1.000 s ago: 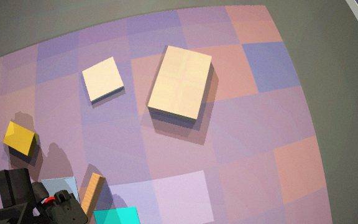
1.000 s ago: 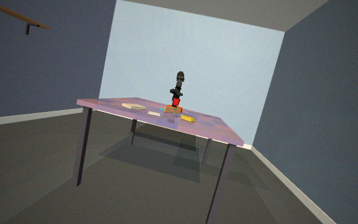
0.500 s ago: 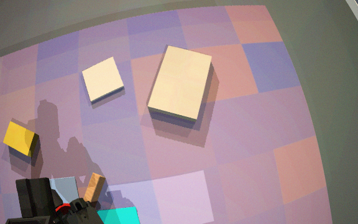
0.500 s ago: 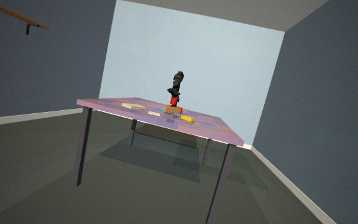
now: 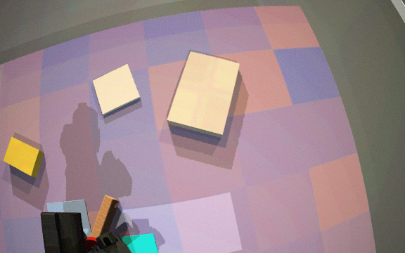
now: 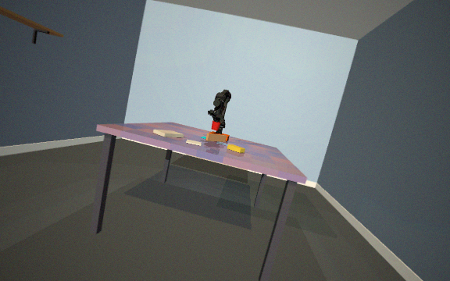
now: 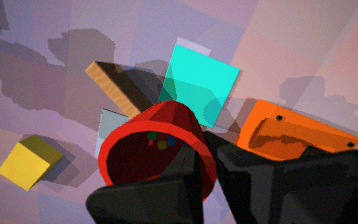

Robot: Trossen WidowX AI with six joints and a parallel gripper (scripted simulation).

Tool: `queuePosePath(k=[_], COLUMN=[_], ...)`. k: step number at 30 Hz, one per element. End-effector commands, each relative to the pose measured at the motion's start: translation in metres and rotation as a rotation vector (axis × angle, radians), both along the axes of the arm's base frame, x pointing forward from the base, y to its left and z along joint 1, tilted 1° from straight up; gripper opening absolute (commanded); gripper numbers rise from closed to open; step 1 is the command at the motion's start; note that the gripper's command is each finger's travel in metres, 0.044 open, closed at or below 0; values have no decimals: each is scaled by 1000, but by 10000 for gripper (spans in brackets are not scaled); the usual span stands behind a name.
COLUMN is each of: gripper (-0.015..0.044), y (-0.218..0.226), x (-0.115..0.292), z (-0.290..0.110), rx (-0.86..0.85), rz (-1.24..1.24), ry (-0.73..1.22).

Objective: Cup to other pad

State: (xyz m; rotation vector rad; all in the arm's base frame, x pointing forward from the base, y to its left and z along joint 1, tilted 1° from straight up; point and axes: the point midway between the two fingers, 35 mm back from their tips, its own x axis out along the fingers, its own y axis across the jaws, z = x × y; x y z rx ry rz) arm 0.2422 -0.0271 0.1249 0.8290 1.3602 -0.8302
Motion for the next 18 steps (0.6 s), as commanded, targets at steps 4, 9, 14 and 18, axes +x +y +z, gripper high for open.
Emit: queuePosePath(k=[4, 9, 14, 18], gripper=[0, 0, 0, 0], y=[-12, -20, -27, -32], x=[-10, -15, -21, -25], z=[-1, -1, -1, -1], rx=[-1, -2, -2, -3], rz=[3, 3, 3, 3], ry=[5, 5, 6, 6])
